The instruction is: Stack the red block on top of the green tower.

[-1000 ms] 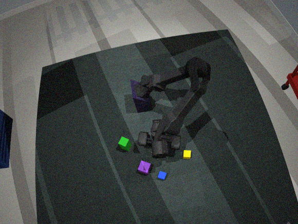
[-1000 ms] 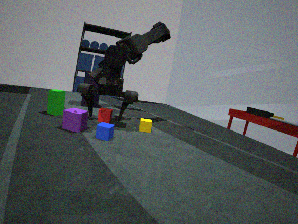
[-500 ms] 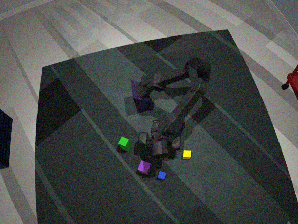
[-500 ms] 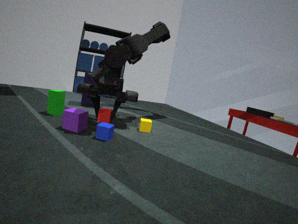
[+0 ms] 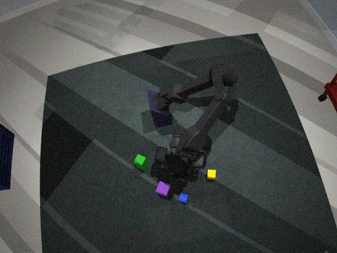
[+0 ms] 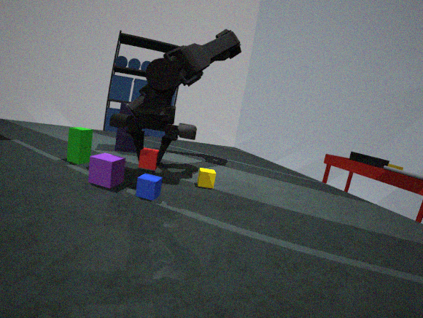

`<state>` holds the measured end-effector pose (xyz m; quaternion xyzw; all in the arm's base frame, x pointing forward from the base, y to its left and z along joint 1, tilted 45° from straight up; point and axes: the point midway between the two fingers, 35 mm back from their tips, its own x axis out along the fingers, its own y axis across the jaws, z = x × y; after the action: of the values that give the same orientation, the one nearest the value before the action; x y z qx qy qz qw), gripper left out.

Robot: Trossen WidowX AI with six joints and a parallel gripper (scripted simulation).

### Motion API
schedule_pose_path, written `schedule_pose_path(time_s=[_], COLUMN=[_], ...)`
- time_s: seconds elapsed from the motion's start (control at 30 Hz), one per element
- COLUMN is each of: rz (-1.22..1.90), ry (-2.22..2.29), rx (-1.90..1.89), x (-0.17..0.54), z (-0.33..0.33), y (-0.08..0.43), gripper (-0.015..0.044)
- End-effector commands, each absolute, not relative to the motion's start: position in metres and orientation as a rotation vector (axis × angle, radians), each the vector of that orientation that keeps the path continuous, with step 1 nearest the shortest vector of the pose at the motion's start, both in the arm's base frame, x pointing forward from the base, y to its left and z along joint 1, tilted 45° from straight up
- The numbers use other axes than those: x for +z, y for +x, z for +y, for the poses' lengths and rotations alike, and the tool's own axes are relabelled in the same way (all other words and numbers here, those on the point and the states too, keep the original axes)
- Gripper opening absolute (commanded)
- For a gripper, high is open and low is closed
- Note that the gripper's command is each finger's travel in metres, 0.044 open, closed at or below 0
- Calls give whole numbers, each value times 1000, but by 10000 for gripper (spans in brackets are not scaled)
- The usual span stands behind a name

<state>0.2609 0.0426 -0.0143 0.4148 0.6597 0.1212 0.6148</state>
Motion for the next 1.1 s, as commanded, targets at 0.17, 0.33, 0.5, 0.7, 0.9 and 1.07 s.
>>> schedule_pose_path(time_s=[0.17, 0.33, 0.5, 0.7, 0.9, 1.07], rz=[1513, 1513, 1513, 1514, 1509, 1514], ry=[950, 949, 949, 948, 955, 948], rx=[280, 279, 278, 278, 275, 276], x=[14, 28, 42, 60, 59, 60], z=[14, 0, -14, -31, -31, -37], y=[259, 257, 255, 252, 253, 252], gripper=[0, 0, 0, 0, 0, 0])
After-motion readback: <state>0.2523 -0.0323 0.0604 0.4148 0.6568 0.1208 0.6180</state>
